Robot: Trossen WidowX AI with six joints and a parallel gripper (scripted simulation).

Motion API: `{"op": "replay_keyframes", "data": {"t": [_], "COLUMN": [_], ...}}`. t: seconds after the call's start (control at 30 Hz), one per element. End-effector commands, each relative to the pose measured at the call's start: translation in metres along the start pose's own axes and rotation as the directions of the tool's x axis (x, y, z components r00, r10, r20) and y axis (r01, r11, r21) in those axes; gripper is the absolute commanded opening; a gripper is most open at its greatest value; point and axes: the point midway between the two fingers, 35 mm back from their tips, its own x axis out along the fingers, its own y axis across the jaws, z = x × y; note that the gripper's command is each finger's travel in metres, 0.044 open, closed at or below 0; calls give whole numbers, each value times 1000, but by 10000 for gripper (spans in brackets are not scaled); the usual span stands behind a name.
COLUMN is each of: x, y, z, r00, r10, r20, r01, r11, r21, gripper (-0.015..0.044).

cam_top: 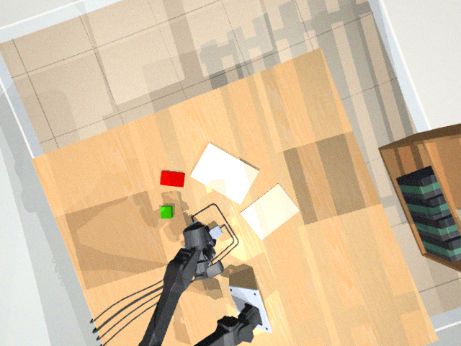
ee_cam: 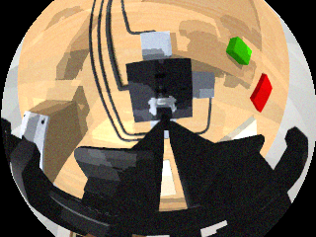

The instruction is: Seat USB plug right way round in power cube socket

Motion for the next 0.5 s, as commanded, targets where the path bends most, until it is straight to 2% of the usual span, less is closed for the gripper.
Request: {"op": "replay_keyframes", "data": {"t": [0.0, 0.47], "x": [-4, -13], "y": [-1, -1], "z": [0, 0], "r00": [1000, 1000], "r10": [-2, -2], "r20": [-4, -4], "r01": [2, 2], "r11": [1000, 1000], "r21": [-5, -5], "gripper": [0, 0]}}
